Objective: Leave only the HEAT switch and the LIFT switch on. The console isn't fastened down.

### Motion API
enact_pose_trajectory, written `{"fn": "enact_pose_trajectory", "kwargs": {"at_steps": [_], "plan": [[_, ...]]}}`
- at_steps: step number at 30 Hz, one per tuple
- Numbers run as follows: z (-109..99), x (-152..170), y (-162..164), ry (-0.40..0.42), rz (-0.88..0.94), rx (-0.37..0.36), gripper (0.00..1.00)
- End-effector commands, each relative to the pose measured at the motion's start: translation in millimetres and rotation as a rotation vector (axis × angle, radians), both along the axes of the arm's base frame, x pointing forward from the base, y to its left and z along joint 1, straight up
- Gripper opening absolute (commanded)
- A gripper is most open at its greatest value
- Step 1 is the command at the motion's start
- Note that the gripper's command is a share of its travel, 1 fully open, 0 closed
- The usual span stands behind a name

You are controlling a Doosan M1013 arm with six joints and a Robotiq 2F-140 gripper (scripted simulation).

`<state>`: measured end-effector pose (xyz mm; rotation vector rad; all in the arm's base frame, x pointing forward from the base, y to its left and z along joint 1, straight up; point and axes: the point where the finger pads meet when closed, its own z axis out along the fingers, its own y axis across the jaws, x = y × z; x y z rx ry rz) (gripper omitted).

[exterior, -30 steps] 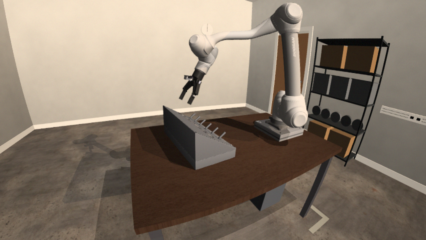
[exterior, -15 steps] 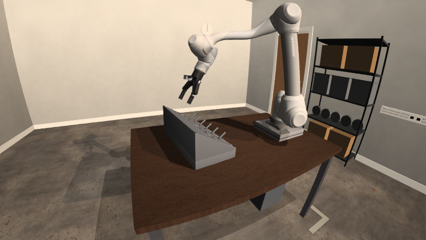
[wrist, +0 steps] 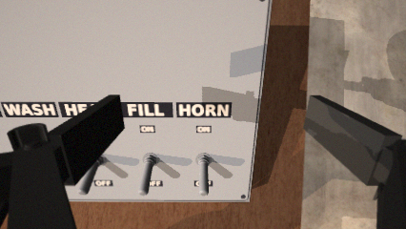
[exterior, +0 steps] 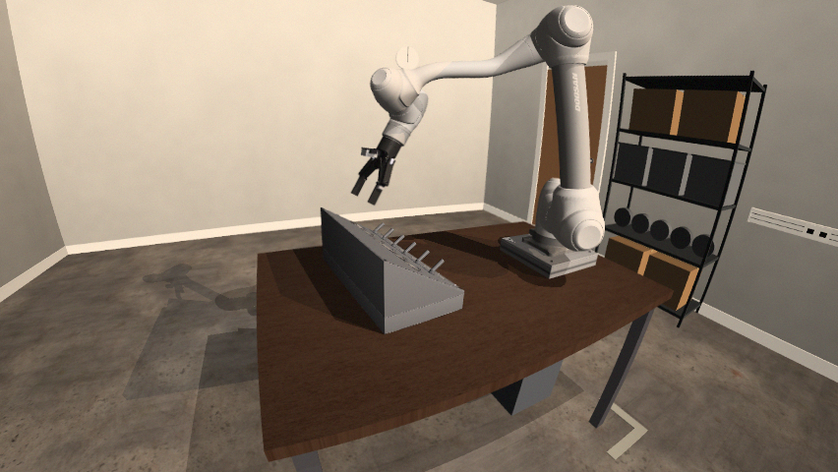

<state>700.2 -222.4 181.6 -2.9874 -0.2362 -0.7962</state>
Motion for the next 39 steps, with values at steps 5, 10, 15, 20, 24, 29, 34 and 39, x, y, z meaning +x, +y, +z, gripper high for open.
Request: {"fn": "enact_pose_trajectory", "kwargs": {"at_steps": [5, 10, 15, 20, 24, 29, 34, 39], "plan": [[5, 3, -3, -0.005, -0.001, 0.004, 1.00], [5, 3, -3, -0.005, -0.001, 0.004, 1.00], [5, 3, -3, -0.005, -0.001, 0.004, 1.00], [5, 3, -3, -0.005, -0.001, 0.004, 1.00], [5, 2, -3, -0.005, -0.001, 0.004, 0.10], [10, 0, -4, -0.006, -0.002, 0.001, 0.10], [22, -8, -6, -0.004, -0.003, 0.000, 0.10], [40, -18, -7, -0.004, -0.003, 0.000, 0.10]]}}
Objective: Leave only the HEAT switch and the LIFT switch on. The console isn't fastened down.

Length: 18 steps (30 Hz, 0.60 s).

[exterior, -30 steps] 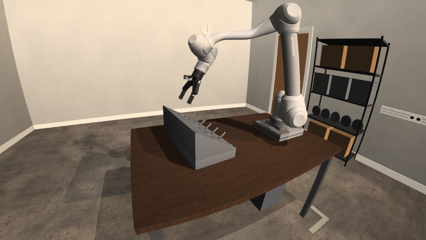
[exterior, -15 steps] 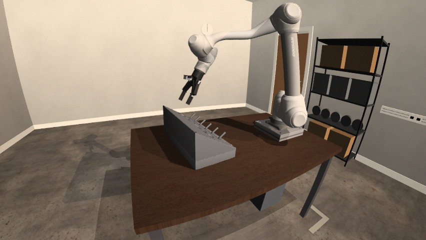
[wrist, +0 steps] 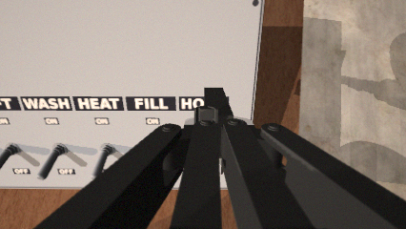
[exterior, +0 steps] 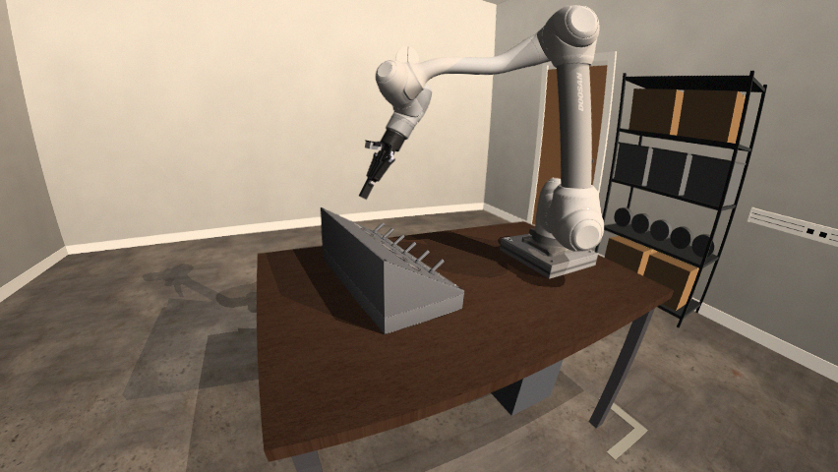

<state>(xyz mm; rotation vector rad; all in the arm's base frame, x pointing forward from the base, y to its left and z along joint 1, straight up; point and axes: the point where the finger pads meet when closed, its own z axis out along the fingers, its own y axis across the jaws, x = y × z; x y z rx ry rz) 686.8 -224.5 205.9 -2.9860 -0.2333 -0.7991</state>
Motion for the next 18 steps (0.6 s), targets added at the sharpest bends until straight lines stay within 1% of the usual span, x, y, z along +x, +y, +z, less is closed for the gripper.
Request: {"fn": "enact_pose_trajectory", "kwargs": {"at_steps": [1, 3, 8, 12, 16, 17, 18], "plan": [[19, -7, -5, -0.002, -0.002, -0.002, 0.10], [19, -7, -5, -0.002, -0.002, -0.002, 0.10], [35, -16, -7, -0.002, -0.002, -0.002, 0.10], [42, -20, -8, -0.002, -0.001, -0.003, 0.10], [42, -20, -8, -0.001, -0.001, -0.001, 0.10], [40, -23, -4, 0.001, 0.000, 0.001, 0.10], [35, -31, 8, -0.004, 0.000, 0.001, 0.10]]}}
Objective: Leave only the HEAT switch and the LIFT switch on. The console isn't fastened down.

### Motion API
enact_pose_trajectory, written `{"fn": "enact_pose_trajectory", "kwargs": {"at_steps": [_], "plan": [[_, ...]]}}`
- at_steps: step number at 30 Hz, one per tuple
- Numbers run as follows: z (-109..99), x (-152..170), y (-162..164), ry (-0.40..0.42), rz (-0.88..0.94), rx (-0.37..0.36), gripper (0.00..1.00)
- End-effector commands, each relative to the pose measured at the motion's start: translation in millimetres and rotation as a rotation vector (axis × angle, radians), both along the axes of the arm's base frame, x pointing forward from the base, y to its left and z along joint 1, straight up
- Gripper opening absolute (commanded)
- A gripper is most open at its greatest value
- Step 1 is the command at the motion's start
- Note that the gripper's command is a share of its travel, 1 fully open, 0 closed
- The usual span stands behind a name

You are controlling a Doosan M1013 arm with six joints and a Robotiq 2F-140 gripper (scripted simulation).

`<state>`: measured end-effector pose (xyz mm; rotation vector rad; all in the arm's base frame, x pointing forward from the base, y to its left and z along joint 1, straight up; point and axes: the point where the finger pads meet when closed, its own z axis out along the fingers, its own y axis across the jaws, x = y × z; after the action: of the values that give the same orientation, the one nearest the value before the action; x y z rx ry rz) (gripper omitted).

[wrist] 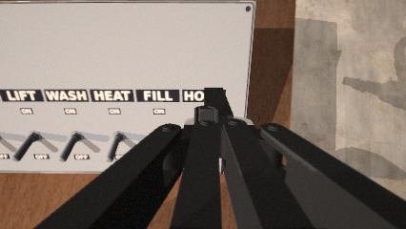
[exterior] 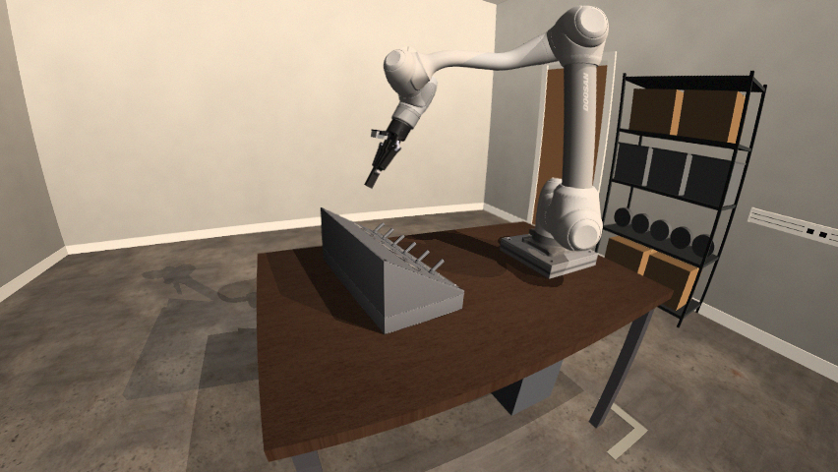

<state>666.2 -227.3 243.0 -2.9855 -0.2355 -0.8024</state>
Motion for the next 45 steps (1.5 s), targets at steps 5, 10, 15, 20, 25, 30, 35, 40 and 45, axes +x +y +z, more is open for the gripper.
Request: {"fn": "enact_pose_trajectory", "kwargs": {"at_steps": [5, 10, 15, 20, 25, 30, 35, 40, 45], "plan": [[-17, -43, 42, -0.004, 0.000, 0.003, 0.10], [-35, -80, 73, -0.004, 0.002, 0.002, 0.10], [-55, -118, 102, -0.003, 0.001, 0.002, 0.10], [-72, -150, 125, -0.002, 0.000, 0.002, 0.10], [-76, -157, 129, -0.002, -0.001, 0.001, 0.10], [-78, -158, 129, 0.001, 0.000, 0.002, 0.10], [-78, -158, 129, 0.001, 0.000, 0.002, 0.10], [-78, -158, 129, 0.001, 0.000, 0.002, 0.10], [-78, -158, 129, 0.001, 0.000, 0.002, 0.10]]}}
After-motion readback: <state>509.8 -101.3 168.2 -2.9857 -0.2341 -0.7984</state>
